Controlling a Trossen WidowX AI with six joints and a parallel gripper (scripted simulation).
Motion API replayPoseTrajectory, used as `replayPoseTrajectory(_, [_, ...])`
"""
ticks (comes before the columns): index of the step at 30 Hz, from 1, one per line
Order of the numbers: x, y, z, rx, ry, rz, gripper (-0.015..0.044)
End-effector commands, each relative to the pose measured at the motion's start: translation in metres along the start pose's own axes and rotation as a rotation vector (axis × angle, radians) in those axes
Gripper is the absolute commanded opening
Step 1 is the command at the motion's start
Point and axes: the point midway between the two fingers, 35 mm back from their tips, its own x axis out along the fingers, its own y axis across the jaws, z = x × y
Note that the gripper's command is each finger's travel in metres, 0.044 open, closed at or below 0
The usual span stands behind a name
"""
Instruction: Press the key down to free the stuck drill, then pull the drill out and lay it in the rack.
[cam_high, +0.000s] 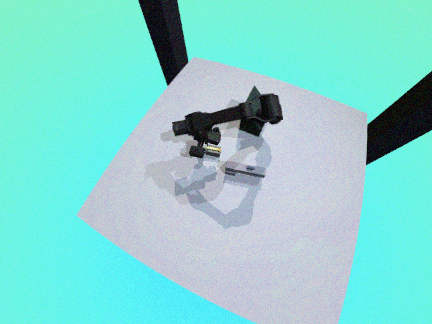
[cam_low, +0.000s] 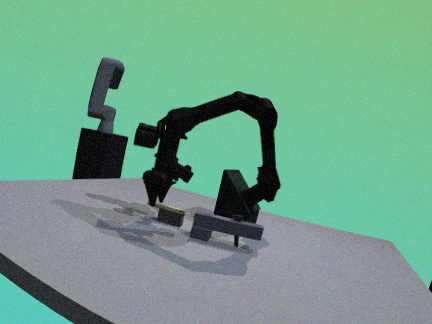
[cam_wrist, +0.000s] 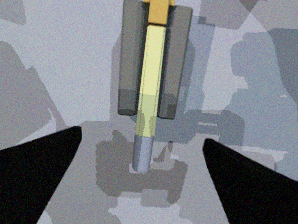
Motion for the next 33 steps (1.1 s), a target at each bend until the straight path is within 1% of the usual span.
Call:
replayPoseTrajectory(1, [-0.018, 0.000, -0.001, -0.007, 0.003, 0.006, 0.0440])
replayPoseTrajectory(7, [-0.043, 0.000, -0.002, -0.007, 0.004, 0.006, 0.0440])
replayPoseTrajectory(9, [-0.046, 0.000, -0.002, -0.007, 0.004, 0.006, 0.0440])
replayPoseTrajectory(10, [-0.037, -0.001, -0.002, -0.001, 0.006, -0.003, 0.0440])
replayPoseTrajectory(13, [-0.048, -0.010, -0.015, -0.023, 0.063, -0.037, 0.0440])
replayPoseTrajectory(15, [-0.064, -0.021, -0.030, -0.053, 0.138, -0.082, 0.0440])
replayPoseTrajectory(20, [-0.123, -0.055, -0.071, -0.149, 0.368, -0.216, 0.0440])
replayPoseTrajectory(24, [-0.178, -0.080, -0.095, -0.243, 0.549, -0.314, 0.0440])
replayPoseTrajectory(29, [-0.257, -0.107, -0.111, -0.364, 0.778, -0.426, 0.0440])
replayPoseTrajectory(33, [-0.324, -0.123, -0.112, -0.465, 0.962, -0.504, 0.0440])
